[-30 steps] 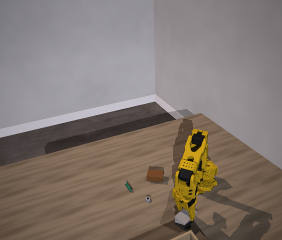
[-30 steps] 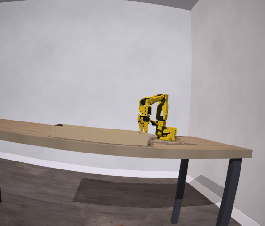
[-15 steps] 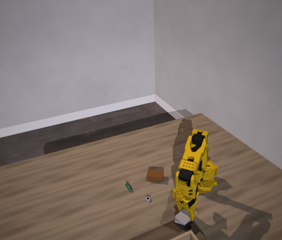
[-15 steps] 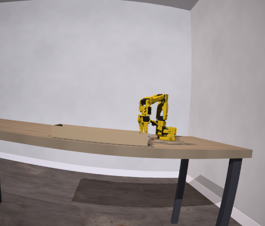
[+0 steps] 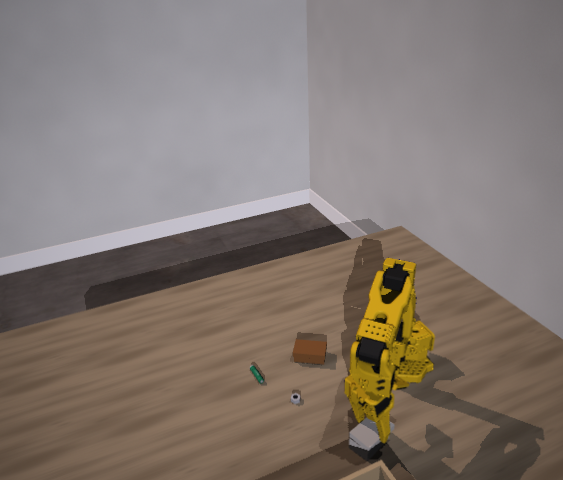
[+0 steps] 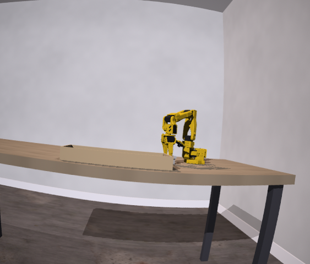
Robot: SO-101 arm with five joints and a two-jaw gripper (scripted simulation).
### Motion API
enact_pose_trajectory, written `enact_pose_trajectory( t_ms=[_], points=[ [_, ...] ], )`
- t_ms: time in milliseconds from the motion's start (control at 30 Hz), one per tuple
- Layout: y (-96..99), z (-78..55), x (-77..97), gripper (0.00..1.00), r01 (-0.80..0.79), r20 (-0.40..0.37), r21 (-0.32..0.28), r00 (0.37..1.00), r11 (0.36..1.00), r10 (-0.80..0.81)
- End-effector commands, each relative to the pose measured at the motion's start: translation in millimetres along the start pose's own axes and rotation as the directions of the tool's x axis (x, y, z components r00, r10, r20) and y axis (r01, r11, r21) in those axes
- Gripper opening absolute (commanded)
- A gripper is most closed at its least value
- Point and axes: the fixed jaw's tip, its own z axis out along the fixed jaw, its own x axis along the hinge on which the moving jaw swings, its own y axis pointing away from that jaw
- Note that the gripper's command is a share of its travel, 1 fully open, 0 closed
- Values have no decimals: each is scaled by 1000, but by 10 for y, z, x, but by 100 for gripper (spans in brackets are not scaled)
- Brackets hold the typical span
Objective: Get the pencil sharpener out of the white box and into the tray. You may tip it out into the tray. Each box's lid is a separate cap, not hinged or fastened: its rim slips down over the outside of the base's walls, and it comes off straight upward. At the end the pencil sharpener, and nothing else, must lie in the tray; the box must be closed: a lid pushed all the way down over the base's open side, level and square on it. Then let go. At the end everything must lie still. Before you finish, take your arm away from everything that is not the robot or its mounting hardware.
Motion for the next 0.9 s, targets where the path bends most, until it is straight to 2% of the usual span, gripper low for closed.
enact_pose_trajectory(
  t_ms=[0,867],
  points=[
    [-40,-49,52,23,9,-31,15,999,1000,-8],
    [-18,-51,130,23,81,-32,12,996,997,-80]
  ],
)
